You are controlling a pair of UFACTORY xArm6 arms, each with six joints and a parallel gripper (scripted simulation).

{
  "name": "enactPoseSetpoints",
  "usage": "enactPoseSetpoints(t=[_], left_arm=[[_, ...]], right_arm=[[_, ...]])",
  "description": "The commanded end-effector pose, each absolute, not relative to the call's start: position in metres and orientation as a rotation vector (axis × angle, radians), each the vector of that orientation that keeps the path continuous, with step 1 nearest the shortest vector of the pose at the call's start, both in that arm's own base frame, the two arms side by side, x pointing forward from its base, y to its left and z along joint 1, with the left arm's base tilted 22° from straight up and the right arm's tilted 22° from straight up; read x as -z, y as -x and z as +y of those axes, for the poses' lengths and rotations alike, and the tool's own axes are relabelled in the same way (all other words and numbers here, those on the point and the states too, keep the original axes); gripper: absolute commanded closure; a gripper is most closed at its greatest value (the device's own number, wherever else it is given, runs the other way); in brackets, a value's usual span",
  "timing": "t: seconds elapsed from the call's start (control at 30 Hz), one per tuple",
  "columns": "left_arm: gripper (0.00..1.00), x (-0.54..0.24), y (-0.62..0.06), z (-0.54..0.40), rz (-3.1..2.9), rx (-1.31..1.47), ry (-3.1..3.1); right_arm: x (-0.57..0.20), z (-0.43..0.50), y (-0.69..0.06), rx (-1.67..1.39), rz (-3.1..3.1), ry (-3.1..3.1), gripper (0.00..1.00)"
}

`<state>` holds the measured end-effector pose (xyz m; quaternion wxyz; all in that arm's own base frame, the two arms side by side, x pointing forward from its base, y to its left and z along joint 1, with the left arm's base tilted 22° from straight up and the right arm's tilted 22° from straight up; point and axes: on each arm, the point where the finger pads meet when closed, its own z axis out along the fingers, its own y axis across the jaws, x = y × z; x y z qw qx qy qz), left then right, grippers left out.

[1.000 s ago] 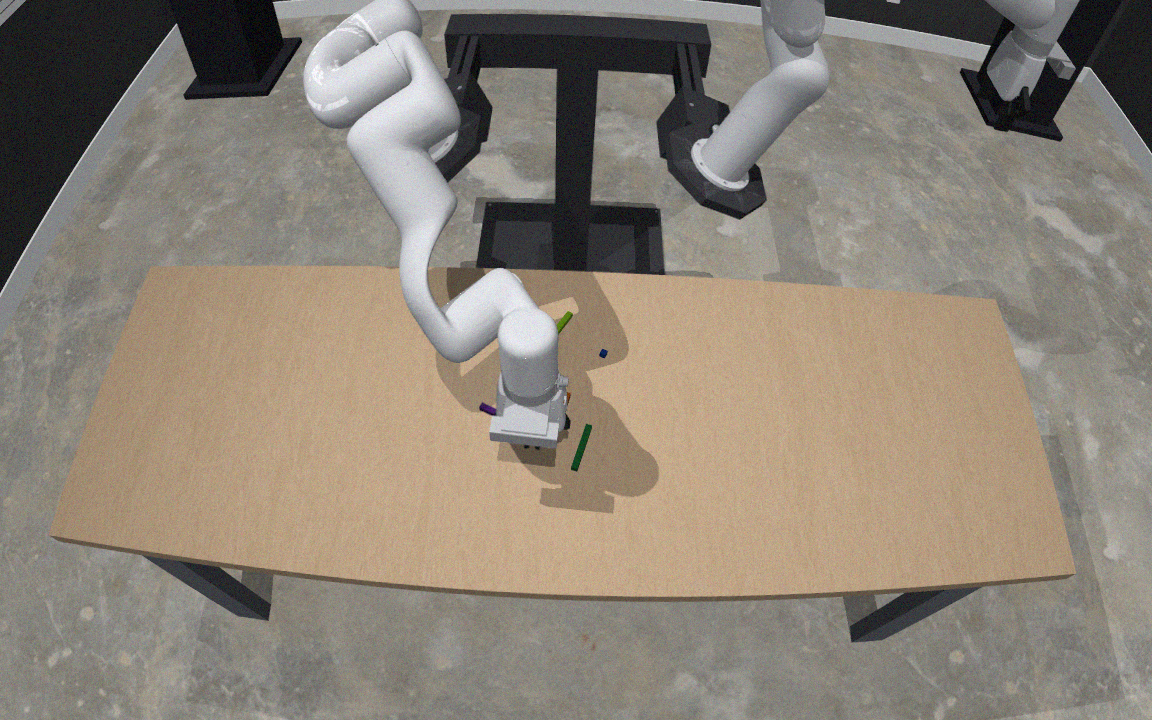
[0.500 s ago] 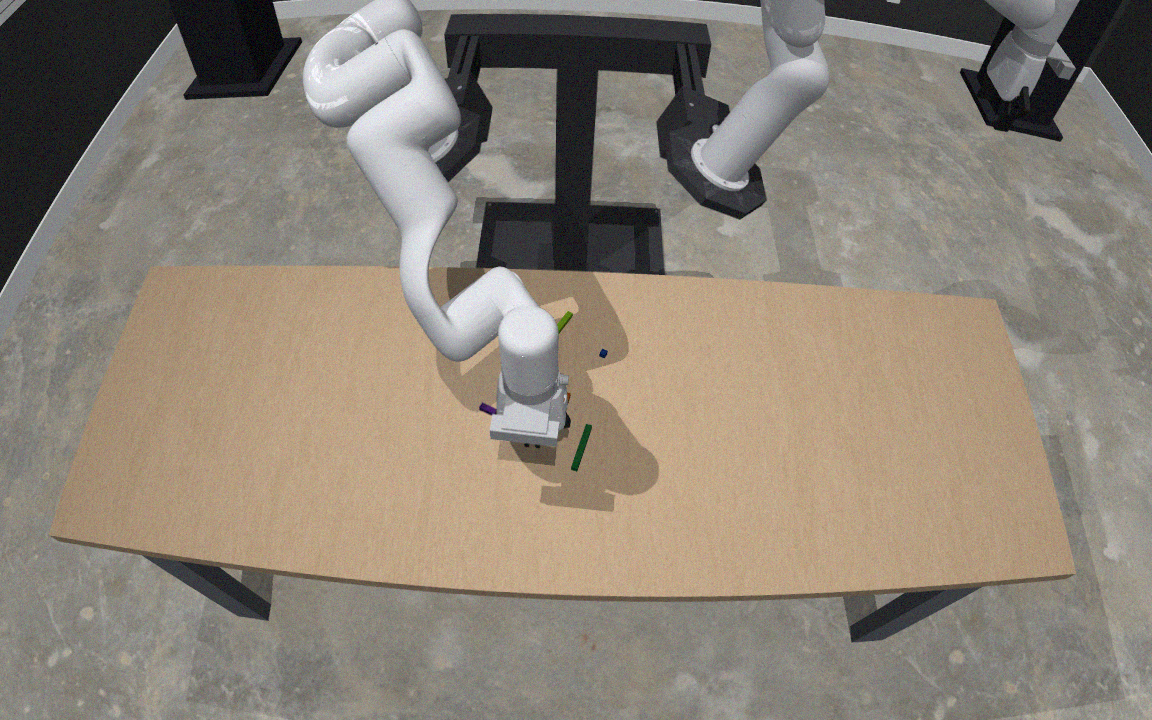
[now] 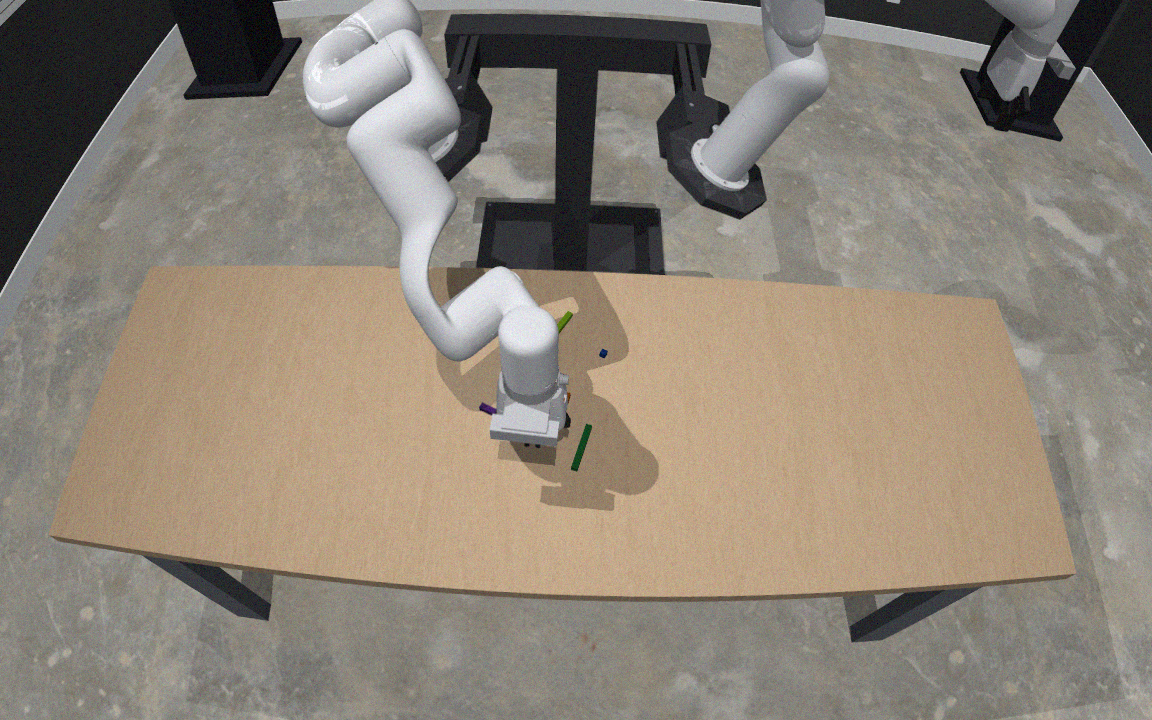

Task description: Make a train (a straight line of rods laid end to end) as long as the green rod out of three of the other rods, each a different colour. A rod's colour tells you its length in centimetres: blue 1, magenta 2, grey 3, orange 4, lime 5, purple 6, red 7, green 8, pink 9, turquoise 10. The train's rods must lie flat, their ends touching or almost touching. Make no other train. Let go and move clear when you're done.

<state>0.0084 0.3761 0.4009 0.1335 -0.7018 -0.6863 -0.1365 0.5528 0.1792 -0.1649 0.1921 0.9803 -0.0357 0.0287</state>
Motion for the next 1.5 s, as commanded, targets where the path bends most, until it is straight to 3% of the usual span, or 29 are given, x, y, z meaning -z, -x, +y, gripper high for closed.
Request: enactPoseSetpoints(t=[0.0, 0.57, 1.1, 1.47], left_arm=[[0.0, -0.403, -0.008, 0.376, -1.987, 0.401, 2.032], [0.0, -0.403, -0.008, 0.376, -1.987, 0.401, 2.032], [0.0, -0.403, -0.008, 0.376, -1.987, 0.401, 2.032], [0.0, -0.403, -0.008, 0.376, -1.987, 0.401, 2.032]], right_arm=[[0.163, 0.181, -0.555, -0.088, -0.1, -2.755, 0.94], [0.163, 0.181, -0.555, -0.088, -0.1, -2.755, 0.74], [0.158, 0.183, -0.555, -0.088, -0.1, -2.755, 0.74], [0.113, 0.201, -0.552, -0.088, -0.1, -2.755, 0.74]])
